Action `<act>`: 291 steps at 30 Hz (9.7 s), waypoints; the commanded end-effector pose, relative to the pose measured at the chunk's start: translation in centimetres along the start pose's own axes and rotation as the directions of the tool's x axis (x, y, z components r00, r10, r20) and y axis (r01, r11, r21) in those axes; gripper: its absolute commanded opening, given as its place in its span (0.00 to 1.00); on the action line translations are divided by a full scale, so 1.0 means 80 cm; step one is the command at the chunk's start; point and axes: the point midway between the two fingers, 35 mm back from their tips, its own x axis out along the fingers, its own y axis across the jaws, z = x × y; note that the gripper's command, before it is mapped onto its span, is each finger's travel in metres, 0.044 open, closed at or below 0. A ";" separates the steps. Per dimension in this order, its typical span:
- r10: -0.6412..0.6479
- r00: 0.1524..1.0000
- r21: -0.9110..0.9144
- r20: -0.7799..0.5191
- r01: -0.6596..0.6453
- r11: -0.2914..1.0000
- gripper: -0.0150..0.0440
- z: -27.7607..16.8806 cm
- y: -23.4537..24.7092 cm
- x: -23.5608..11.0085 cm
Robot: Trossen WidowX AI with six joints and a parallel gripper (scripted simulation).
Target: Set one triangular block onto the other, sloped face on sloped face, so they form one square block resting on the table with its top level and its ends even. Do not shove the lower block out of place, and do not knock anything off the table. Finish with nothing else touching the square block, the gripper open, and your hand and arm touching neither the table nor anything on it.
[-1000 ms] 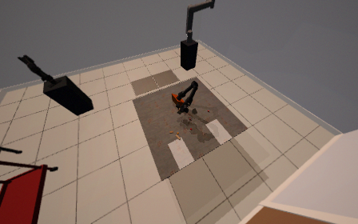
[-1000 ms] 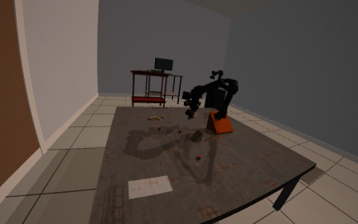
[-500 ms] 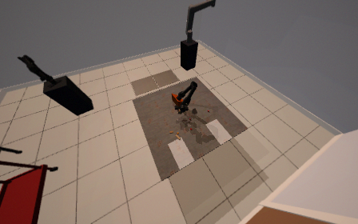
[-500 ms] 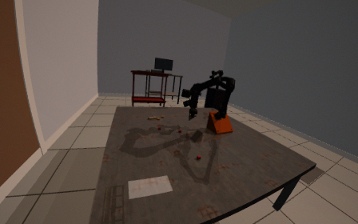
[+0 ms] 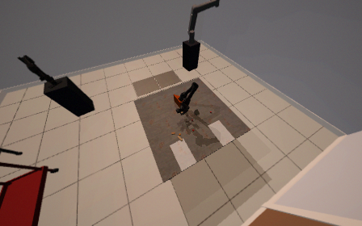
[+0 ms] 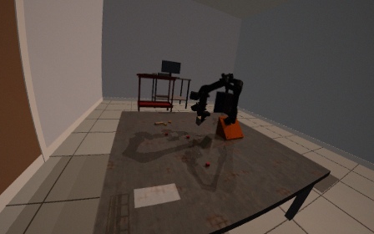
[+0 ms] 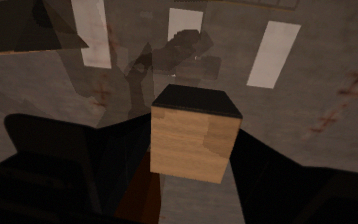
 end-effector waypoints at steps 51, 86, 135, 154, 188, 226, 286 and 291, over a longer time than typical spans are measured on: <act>0.036 0.997 -0.197 0.068 -0.022 0.980 0.25 0.118 0.145 -0.071; 0.078 0.996 -0.202 0.051 -0.066 0.977 0.25 0.135 0.286 -0.089; 0.086 0.995 -0.205 0.058 -0.072 0.976 0.25 0.093 0.287 0.025; 0.087 0.994 -0.206 0.060 -0.073 0.976 0.25 0.092 0.288 0.030; 0.087 0.994 -0.207 0.060 -0.072 0.976 0.25 0.084 0.289 0.052; 0.086 0.995 -0.208 0.058 -0.072 0.976 0.25 0.083 0.289 0.055; 0.082 0.995 -0.207 0.061 -0.067 0.976 1.00 0.084 0.290 0.054; 0.073 0.995 -0.207 0.062 -0.058 0.977 1.00 0.088 0.283 0.008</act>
